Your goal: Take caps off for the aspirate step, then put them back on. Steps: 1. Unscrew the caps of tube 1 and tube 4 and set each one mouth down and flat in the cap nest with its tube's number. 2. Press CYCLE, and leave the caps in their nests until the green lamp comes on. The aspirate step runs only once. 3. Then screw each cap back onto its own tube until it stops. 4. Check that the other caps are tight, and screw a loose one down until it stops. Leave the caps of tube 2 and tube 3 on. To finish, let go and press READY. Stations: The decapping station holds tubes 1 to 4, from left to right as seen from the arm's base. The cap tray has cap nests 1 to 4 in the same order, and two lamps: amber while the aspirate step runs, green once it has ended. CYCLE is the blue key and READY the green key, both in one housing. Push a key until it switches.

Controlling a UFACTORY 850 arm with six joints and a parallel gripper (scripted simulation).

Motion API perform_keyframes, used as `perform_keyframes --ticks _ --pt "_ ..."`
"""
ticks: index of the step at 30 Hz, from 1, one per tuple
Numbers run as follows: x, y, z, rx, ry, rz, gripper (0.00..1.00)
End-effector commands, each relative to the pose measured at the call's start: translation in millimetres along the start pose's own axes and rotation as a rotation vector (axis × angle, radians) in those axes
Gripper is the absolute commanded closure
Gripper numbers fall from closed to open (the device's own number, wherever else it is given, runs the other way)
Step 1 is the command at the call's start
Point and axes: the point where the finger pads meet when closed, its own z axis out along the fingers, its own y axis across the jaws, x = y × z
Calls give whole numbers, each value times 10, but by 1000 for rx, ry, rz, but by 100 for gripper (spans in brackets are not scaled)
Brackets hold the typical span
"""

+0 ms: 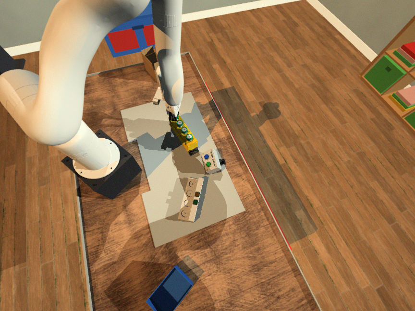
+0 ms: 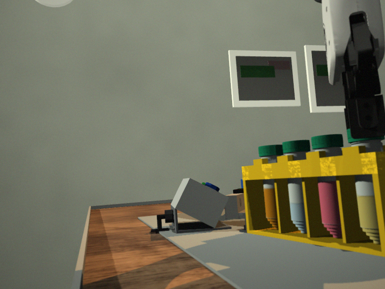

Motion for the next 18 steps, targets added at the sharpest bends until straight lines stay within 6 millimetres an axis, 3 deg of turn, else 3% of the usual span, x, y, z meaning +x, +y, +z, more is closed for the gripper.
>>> perform_keyframes --ticks 1,9,12,18 --pt "-6 5 -5 29 -15 -5 54" --pt "-6 5 -5 29 -16 79 54" --pt "-6 5 -5 27 -19 326 54" --pt "-7 6 -6 24 -23 579 54"
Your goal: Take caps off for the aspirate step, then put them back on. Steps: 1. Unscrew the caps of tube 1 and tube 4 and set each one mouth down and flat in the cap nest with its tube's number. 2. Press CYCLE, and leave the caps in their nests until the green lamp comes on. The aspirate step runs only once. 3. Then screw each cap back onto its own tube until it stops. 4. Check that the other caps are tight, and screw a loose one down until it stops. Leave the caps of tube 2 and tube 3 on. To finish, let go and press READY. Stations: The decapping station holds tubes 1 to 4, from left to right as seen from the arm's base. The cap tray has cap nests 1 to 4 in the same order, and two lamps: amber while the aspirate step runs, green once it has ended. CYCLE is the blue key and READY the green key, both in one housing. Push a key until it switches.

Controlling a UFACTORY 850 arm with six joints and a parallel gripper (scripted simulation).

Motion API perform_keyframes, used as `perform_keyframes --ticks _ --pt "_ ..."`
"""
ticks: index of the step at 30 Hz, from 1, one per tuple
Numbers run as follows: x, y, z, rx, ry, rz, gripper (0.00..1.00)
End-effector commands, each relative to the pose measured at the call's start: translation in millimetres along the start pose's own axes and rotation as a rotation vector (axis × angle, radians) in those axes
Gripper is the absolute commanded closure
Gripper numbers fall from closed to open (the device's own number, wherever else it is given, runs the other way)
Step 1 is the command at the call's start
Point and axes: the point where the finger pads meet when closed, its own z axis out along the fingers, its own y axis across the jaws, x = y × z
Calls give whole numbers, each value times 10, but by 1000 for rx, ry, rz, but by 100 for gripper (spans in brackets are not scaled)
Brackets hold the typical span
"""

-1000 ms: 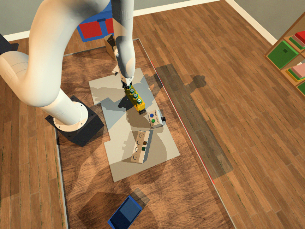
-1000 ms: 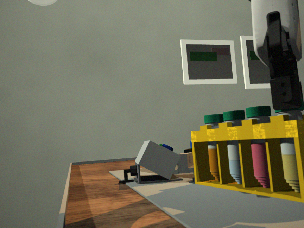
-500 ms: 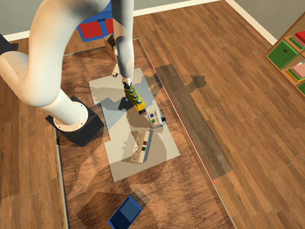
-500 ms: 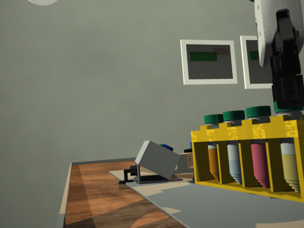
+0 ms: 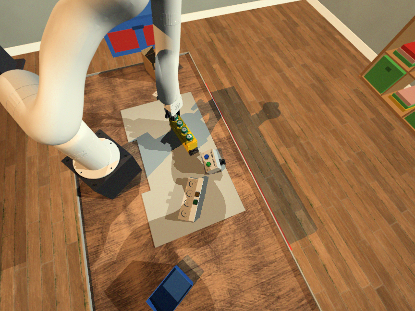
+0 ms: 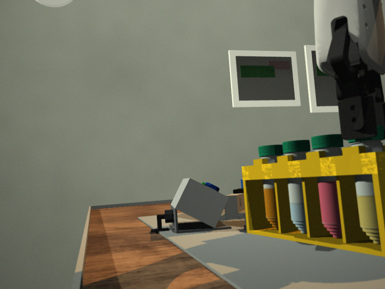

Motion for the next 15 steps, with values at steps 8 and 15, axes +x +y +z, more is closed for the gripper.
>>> perform_keyframes --ticks 8,15 --pt "-3 8 -5 -2 -5 476 54" --pt "-3 8 -5 -2 -4 809 54"
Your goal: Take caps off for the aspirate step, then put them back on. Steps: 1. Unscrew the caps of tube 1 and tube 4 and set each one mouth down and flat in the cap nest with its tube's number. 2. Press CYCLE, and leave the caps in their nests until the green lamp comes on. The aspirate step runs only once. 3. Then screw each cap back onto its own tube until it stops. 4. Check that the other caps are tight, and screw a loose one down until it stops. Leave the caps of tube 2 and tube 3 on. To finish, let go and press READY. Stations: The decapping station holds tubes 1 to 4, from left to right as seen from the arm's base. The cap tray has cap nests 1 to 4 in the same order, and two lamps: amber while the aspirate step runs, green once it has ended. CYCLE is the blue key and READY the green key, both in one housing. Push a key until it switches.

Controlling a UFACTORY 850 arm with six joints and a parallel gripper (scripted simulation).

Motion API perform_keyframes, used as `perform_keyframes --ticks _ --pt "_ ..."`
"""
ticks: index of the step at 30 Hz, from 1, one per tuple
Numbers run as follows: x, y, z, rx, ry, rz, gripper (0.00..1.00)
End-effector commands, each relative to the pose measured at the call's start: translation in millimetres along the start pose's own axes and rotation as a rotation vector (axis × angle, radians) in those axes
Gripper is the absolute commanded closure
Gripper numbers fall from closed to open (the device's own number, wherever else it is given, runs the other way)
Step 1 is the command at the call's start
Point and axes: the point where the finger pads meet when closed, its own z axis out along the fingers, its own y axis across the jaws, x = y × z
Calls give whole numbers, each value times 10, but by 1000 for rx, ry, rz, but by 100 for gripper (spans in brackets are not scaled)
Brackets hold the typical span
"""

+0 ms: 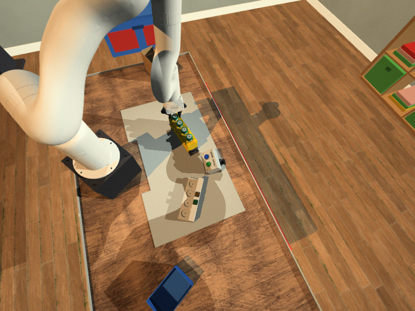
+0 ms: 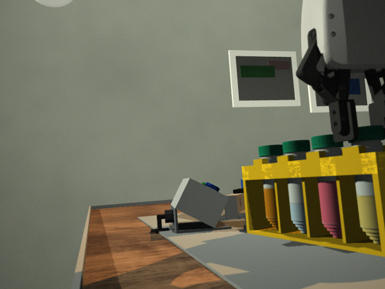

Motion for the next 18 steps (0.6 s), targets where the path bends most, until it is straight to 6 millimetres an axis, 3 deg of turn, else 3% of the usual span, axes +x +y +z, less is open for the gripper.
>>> perform_keyframes --ticks 1,6,8,16,17,18 --pt "2 6 -4 -19 14 264 54" --pt "2 6 -4 -18 16 430 54" --pt "2 6 -4 -16 17 576 54" --pt "2 6 -4 -17 17 584 54" --pt "2 6 -4 -17 17 584 100" --pt "2 6 -4 -17 17 584 100"
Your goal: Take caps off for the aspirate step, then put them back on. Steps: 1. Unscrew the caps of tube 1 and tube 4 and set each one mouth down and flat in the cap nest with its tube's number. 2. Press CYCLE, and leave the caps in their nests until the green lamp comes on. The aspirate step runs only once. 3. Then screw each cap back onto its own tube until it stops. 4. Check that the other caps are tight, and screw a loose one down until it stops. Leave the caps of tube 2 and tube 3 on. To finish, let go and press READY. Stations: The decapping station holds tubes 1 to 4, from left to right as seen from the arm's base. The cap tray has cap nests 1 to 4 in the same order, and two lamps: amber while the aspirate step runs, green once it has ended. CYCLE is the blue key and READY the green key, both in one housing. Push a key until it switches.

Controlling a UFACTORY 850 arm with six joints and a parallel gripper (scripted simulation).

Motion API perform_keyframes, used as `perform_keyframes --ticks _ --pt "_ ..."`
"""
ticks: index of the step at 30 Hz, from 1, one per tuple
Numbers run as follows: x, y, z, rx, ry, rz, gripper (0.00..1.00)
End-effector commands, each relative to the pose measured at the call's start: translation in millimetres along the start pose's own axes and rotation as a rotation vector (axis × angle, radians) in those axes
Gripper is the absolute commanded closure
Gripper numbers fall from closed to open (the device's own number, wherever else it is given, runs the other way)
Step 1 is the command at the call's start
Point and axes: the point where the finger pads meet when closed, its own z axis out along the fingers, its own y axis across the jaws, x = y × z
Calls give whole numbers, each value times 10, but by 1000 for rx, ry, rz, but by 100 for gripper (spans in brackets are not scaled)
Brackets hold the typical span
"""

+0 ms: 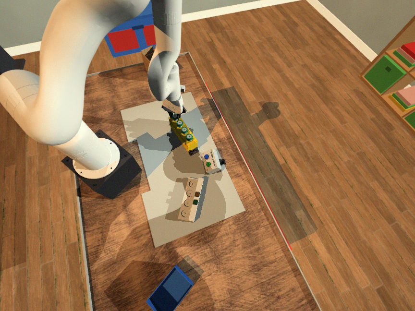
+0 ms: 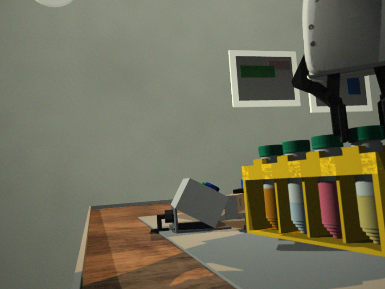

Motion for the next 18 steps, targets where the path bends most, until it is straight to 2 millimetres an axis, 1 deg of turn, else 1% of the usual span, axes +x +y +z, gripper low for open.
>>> perform_keyframes --ticks 1,13,18 --pt "4 2 -3 -16 34 10 100" --pt "4 2 -3 -16 34 10 100" --pt "4 2 -4 -20 32 -240 100"
